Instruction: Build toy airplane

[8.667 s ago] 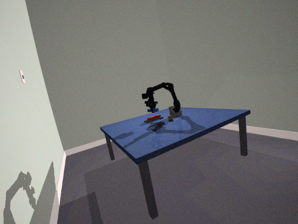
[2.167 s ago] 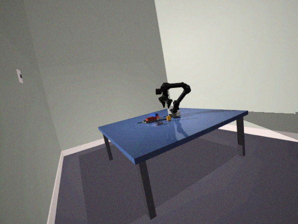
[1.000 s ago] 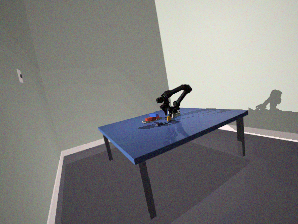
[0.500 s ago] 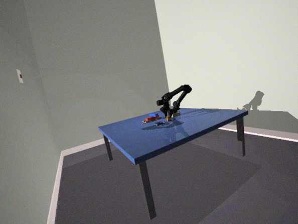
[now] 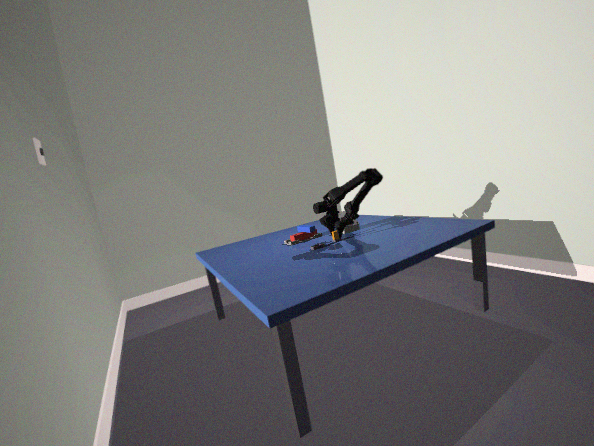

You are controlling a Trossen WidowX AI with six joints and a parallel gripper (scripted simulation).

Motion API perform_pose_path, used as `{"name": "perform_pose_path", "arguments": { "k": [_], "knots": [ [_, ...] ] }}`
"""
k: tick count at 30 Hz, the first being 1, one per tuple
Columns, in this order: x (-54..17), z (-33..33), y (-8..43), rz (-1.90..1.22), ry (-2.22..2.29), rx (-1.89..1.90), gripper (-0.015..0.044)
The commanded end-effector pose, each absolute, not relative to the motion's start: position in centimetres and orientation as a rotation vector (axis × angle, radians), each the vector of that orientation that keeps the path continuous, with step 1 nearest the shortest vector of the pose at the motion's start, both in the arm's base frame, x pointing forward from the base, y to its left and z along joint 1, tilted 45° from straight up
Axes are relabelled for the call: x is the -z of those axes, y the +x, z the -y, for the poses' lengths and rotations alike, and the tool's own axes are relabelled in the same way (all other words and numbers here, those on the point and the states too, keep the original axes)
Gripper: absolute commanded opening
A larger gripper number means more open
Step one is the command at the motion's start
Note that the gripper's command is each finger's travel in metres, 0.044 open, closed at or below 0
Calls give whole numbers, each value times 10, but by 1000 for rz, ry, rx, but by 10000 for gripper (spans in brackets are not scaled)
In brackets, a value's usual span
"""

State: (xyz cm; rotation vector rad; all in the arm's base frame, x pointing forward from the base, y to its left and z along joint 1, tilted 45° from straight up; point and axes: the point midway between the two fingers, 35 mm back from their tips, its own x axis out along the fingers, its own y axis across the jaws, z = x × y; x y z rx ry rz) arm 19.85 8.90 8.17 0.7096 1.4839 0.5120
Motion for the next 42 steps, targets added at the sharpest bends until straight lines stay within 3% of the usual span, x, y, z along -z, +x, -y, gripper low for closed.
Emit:
{"name": "perform_pose_path", "arguments": {
  "k": [1,9,15,42],
  "knots": [
    [-81,-90,198,-1485,716,-513,256],
    [-81,-90,198,-1485,716,-513,46],
    [-81,-90,198,-1485,716,-513,6],
    [-119,-53,202,-1472,657,-430,0]
  ]
}}
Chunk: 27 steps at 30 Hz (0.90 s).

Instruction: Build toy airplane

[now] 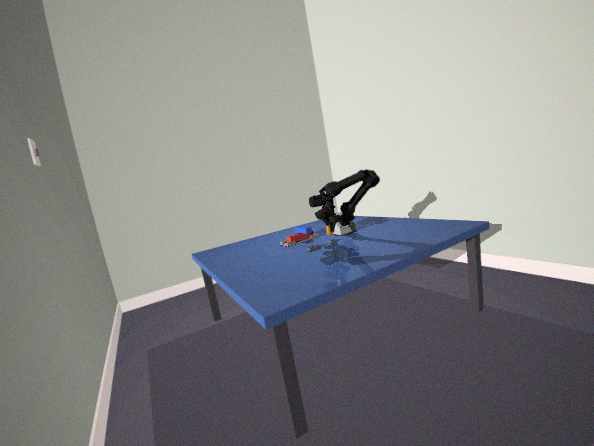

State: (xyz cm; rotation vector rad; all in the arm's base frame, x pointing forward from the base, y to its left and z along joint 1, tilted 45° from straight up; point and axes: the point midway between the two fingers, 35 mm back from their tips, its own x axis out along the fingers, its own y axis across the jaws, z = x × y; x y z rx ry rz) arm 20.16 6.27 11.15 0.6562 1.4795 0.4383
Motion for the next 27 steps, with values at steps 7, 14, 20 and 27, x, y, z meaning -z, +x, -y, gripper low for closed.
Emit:
{"name": "perform_pose_path", "arguments": {
  "k": [7,14,20,27],
  "knots": [
    [-135,-36,201,-1458,673,-419,0],
    [-150,-20,197,-1442,691,-410,0],
    [-164,-7,193,-1426,708,-405,0],
    [-175,1,189,-1414,721,-402,0]
  ]
}}
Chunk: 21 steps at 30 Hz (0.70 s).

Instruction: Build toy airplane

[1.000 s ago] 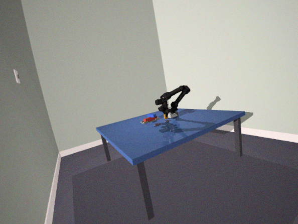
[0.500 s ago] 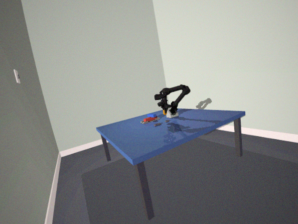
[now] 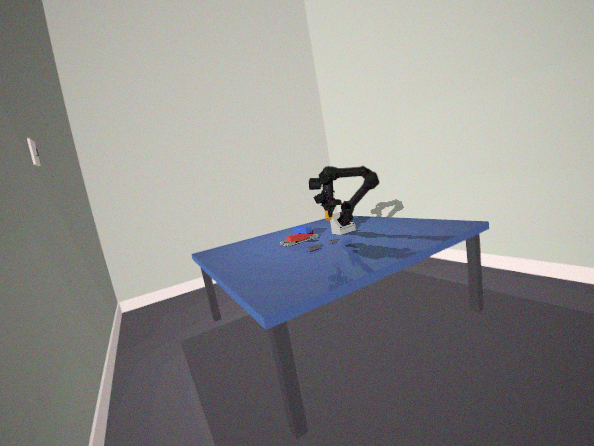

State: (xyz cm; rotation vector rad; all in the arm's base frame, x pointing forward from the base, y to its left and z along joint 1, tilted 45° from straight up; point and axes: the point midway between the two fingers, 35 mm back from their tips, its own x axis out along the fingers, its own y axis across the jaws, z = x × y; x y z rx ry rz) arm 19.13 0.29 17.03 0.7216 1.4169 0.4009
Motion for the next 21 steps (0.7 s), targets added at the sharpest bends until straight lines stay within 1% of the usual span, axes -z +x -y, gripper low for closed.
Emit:
{"name": "perform_pose_path", "arguments": {
  "k": [1,21],
  "knots": [
    [-175,1,189,-1414,721,-401,0],
    [-154,33,224,-1429,693,-412,0]
  ]
}}
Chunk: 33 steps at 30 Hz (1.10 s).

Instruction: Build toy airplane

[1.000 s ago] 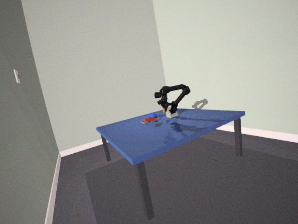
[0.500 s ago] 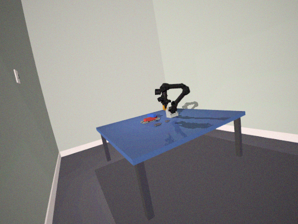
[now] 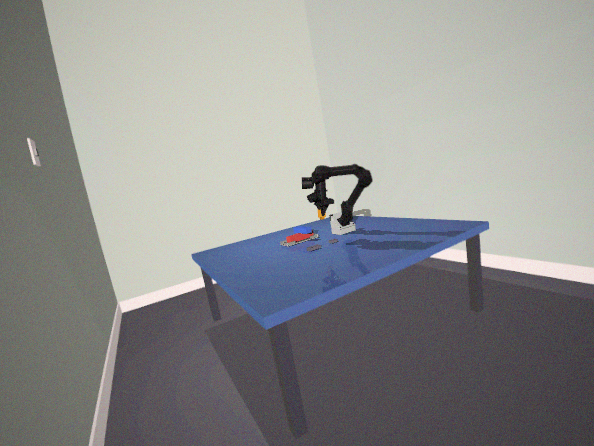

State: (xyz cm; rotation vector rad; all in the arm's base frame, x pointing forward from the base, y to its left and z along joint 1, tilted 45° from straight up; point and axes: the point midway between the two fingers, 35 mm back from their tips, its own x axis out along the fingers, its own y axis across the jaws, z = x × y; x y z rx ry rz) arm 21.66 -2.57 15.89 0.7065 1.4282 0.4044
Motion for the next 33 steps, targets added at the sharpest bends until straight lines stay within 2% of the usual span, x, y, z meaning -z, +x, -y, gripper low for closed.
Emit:
{"name": "perform_pose_path", "arguments": {
  "k": [1,33],
  "knots": [
    [-152,35,226,-1430,691,-413,0],
    [-95,87,276,-1435,632,-495,0]
  ]
}}
